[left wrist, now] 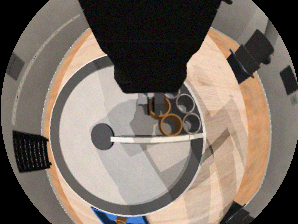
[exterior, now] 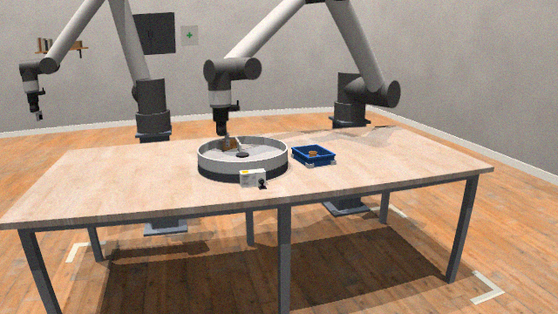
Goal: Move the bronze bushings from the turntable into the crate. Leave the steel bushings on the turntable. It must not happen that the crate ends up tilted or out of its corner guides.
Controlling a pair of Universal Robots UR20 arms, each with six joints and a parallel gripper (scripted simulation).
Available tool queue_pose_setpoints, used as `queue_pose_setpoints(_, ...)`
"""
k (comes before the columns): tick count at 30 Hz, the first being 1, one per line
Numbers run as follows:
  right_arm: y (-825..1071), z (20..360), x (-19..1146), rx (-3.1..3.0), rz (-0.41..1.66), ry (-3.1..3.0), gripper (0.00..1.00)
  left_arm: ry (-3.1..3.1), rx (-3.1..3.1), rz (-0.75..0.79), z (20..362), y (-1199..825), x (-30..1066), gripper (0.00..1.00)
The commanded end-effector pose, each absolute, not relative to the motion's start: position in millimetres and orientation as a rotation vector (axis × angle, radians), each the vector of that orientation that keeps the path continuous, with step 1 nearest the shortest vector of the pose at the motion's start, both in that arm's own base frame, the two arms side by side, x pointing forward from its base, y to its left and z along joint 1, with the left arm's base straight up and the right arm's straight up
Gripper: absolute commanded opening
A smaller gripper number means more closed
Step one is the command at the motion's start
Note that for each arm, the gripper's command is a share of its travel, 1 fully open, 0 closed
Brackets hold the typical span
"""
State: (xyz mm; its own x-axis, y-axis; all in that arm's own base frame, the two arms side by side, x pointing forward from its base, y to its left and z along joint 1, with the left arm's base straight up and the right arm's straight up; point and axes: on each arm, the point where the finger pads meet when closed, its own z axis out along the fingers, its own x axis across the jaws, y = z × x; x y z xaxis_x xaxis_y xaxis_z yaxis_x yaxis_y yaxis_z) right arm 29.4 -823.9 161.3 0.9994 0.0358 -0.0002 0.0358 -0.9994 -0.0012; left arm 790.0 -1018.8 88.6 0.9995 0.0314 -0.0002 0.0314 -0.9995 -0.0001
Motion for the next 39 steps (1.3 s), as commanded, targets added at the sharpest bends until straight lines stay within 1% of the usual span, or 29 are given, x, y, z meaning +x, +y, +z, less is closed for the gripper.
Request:
queue_pose_setpoints(1,-824.4,162.0,29.5,-3.141,0.000,-0.056,1.00,-0.049,-3.142,-0.001,89.8,-1019.2,790.3,0.00)
queue_pose_setpoints(34,-824.4,162.0,29.5,-3.141,0.000,-0.056,1.00,-0.049,-3.142,-0.001,89.9,-1019.2,790.3,0.00)
queue_pose_setpoints(39,-824.4,162.0,29.5,-3.141,0.000,-0.056,1.00,-0.049,-3.142,-0.001,95.1,-1019.2,790.3,0.00)
